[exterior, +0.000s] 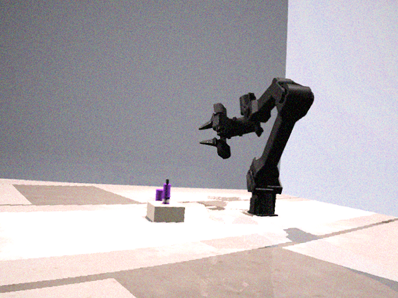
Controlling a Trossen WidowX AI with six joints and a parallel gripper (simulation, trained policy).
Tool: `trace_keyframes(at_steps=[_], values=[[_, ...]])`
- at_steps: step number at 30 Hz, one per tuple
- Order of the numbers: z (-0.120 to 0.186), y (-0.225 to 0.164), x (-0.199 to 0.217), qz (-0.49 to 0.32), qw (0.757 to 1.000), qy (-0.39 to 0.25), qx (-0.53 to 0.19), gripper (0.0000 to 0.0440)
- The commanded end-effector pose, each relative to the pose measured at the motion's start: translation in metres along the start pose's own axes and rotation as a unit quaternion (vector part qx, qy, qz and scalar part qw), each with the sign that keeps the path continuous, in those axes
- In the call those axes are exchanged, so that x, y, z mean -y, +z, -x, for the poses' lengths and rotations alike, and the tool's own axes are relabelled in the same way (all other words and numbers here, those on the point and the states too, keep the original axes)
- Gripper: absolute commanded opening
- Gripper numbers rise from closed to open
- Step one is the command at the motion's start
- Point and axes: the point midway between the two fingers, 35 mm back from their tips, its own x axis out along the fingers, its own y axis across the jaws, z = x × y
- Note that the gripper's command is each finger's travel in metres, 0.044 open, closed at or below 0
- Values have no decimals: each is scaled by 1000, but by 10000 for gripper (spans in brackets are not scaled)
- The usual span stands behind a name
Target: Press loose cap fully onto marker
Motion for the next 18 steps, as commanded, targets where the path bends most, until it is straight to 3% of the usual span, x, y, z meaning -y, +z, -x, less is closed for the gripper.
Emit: trace_keyframes(at_steps=[1, 18], values=[[-3, 1, -1, -1, 1000, 16, 2, 248], [-16, 10, -4, -8, 996, 86, 19, 279]])
